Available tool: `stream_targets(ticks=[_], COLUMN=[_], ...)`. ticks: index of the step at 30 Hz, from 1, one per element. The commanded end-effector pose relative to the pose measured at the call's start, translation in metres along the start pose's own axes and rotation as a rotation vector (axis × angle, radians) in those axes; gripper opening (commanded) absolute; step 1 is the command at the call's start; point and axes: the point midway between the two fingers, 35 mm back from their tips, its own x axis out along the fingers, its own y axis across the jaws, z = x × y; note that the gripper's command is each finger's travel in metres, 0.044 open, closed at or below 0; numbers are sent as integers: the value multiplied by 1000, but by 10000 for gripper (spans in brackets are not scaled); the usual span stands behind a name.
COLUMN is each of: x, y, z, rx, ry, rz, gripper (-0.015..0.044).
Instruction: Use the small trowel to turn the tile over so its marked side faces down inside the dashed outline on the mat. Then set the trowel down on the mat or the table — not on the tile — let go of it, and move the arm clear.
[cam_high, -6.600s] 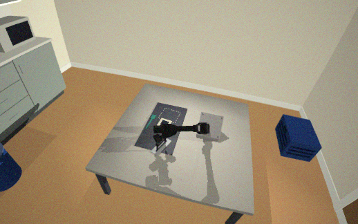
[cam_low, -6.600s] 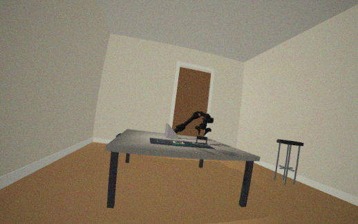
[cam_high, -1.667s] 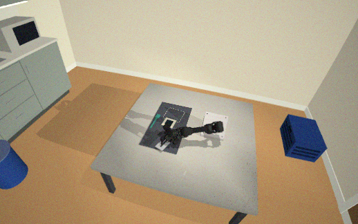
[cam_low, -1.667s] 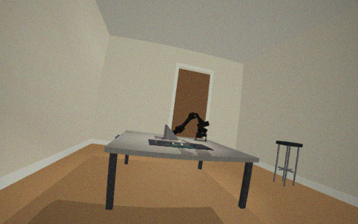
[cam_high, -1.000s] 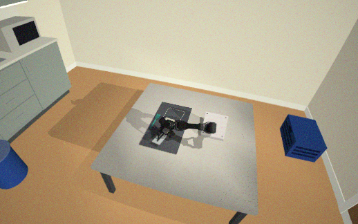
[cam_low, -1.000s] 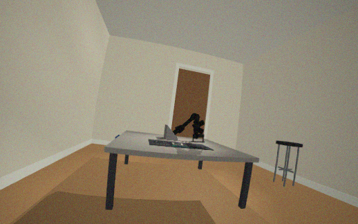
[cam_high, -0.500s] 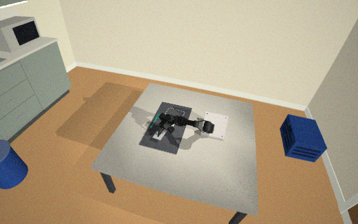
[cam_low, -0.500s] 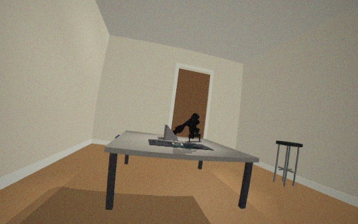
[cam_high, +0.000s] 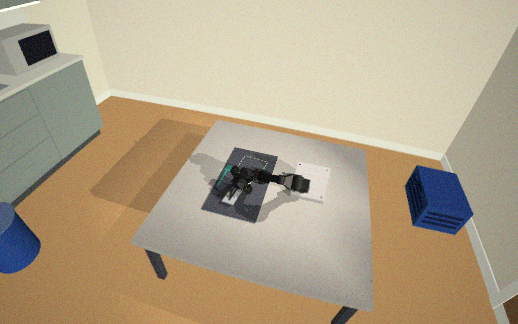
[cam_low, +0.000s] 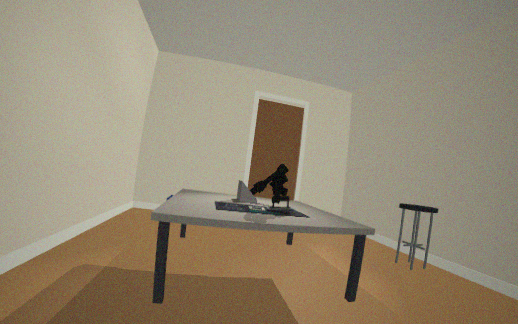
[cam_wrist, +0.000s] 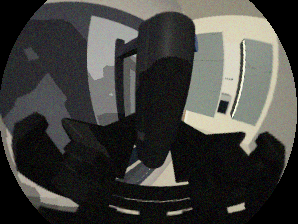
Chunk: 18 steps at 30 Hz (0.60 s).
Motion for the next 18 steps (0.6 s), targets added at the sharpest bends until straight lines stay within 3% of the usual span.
stream_targets(ticks=[1,18], x=[2,8], y=[0,10], z=[-4,-18], rx=[5,5], ry=[5,6], rz=[-16,-16], gripper=[0,0])
